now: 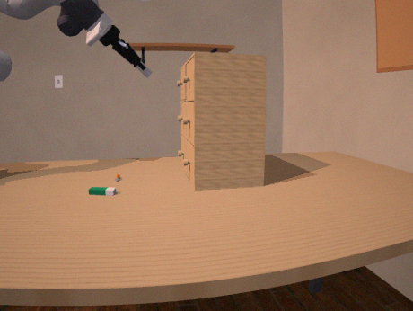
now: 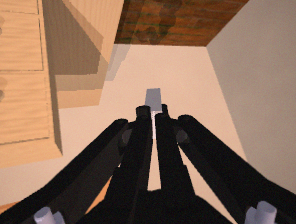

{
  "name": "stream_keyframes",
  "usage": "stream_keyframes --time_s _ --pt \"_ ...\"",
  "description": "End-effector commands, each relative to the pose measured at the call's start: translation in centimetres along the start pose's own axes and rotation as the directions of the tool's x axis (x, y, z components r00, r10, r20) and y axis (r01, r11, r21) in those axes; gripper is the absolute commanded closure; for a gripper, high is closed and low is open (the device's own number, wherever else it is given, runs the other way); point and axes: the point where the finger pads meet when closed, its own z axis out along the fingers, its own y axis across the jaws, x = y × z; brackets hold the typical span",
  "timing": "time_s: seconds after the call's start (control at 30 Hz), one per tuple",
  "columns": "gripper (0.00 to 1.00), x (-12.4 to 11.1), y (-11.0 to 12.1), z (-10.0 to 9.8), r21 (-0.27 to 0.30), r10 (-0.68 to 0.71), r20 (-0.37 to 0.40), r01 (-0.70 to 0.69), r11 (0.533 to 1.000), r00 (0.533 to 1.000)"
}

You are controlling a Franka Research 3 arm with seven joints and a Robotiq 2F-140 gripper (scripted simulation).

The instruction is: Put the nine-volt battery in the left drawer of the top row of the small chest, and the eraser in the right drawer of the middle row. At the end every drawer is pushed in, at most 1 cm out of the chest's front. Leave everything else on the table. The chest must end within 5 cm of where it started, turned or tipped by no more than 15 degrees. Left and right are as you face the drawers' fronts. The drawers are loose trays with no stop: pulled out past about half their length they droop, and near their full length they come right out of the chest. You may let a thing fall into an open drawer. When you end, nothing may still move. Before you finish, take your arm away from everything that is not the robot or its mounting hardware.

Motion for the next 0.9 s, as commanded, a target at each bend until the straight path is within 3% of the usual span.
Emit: stream_keyframes --time_s 0.0,0.57,0.6,0.87 --pt "1.0 0.15 0.71 0.02 -0.017 0.026 -0.03 -0.027 0.999 0.999" --pt "1.0 0.15 0.71 0.02 -0.017 0.026 -0.03 -0.027 0.999 0.999" --pt "1.0 0.22 1.54 -0.28 -0.037 0.029 -0.093 -0.033 0.999 0.995" --pt "1.0 0.22 1.54 -0.28 -0.037 0.029 -0.093 -0.033 0.999 0.995"
